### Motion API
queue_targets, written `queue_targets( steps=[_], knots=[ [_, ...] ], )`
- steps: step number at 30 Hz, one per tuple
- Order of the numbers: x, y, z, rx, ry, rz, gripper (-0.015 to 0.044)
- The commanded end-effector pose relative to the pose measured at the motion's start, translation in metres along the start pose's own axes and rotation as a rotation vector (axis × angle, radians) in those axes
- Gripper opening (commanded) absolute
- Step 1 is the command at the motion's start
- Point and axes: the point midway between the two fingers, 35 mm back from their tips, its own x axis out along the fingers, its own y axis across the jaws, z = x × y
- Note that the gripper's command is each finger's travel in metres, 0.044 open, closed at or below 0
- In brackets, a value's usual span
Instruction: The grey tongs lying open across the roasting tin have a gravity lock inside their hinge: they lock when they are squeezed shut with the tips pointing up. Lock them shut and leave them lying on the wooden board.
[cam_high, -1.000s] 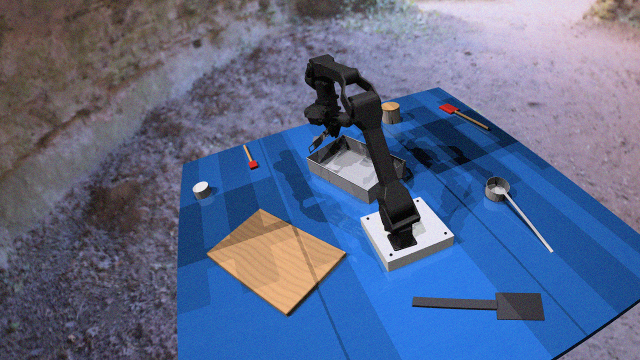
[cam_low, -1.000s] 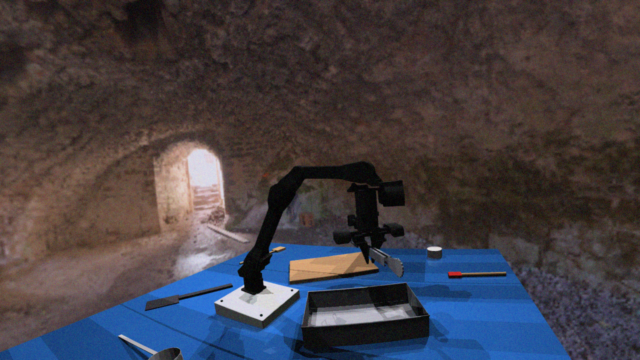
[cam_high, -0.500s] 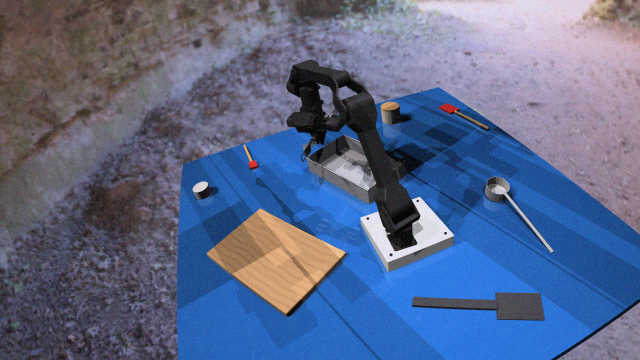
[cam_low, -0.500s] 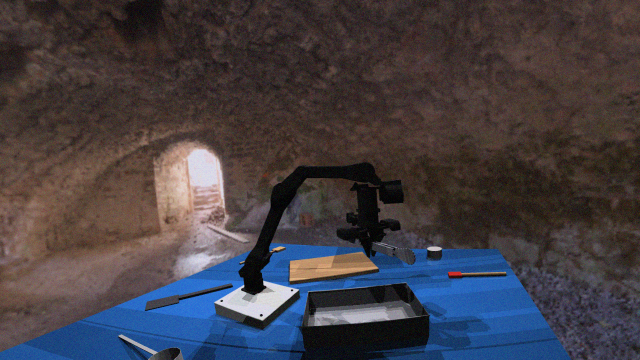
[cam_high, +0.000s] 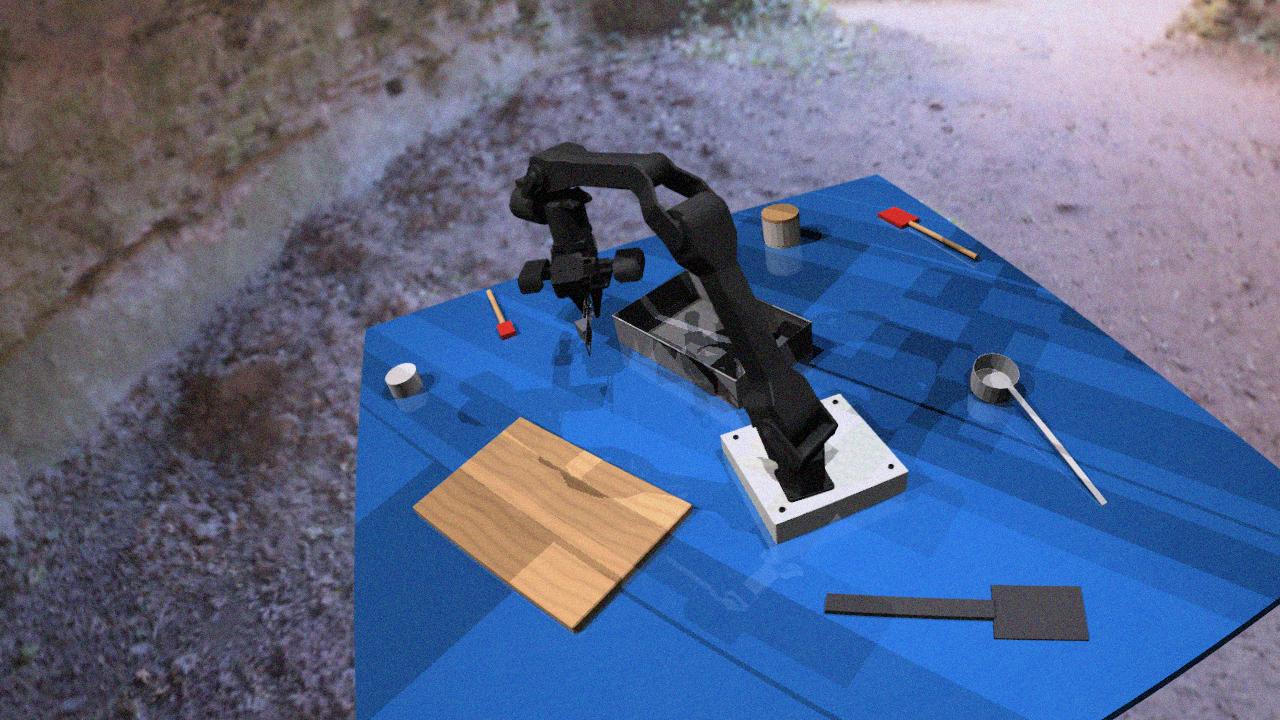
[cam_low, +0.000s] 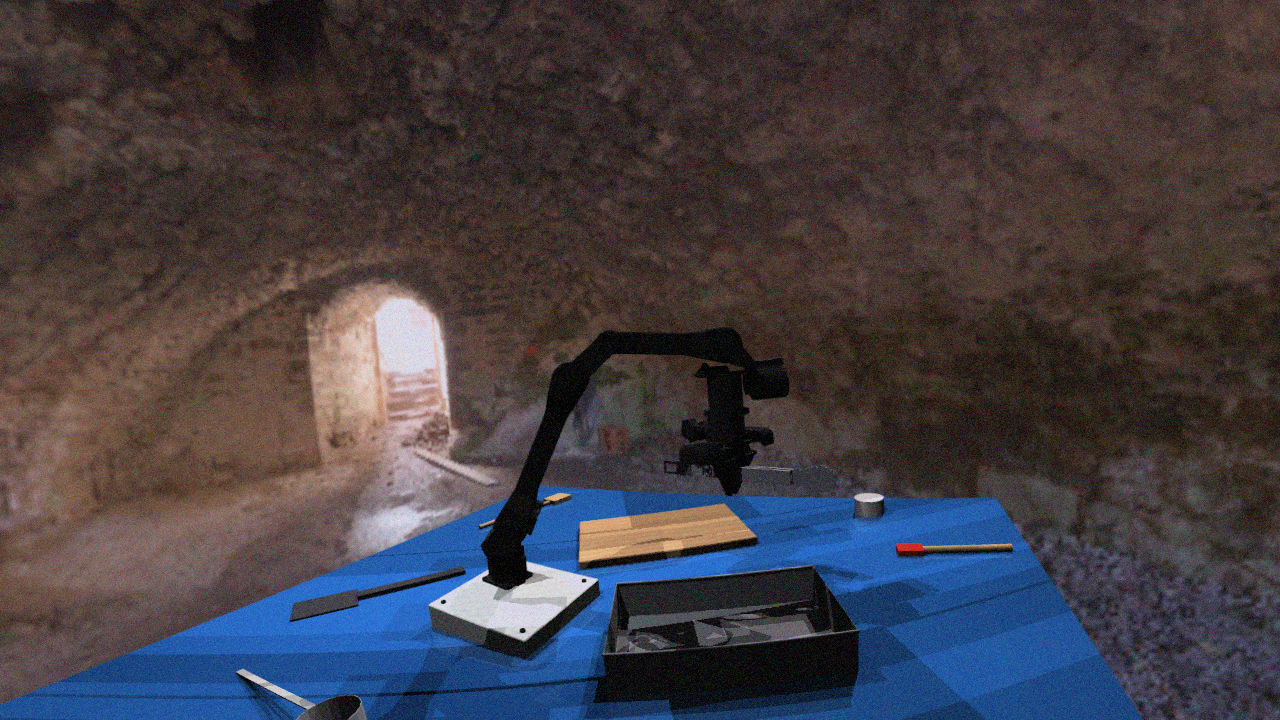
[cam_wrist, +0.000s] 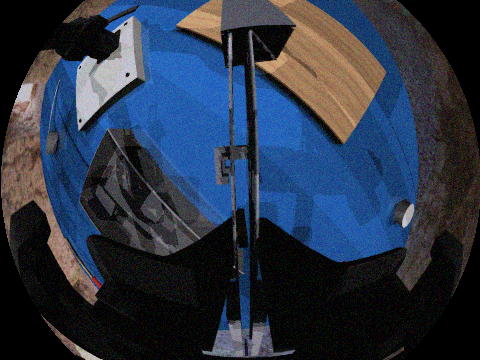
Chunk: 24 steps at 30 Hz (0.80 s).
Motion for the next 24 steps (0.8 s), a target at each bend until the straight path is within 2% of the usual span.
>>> queue_targets(
  steps=[1,7,16,24],
  knots=[
    [-0.001,-0.014,0.021,-0.110,0.005,-0.002,-0.0150],
    [-0.002,-0.032,0.053,-0.266,0.003,-0.005,-0.0150],
    [-0.002,-0.040,0.070,-0.340,0.004,-0.007,-0.0150],
    [-0.002,-0.056,0.115,-0.544,0.000,-0.010,-0.0150]
  ],
)
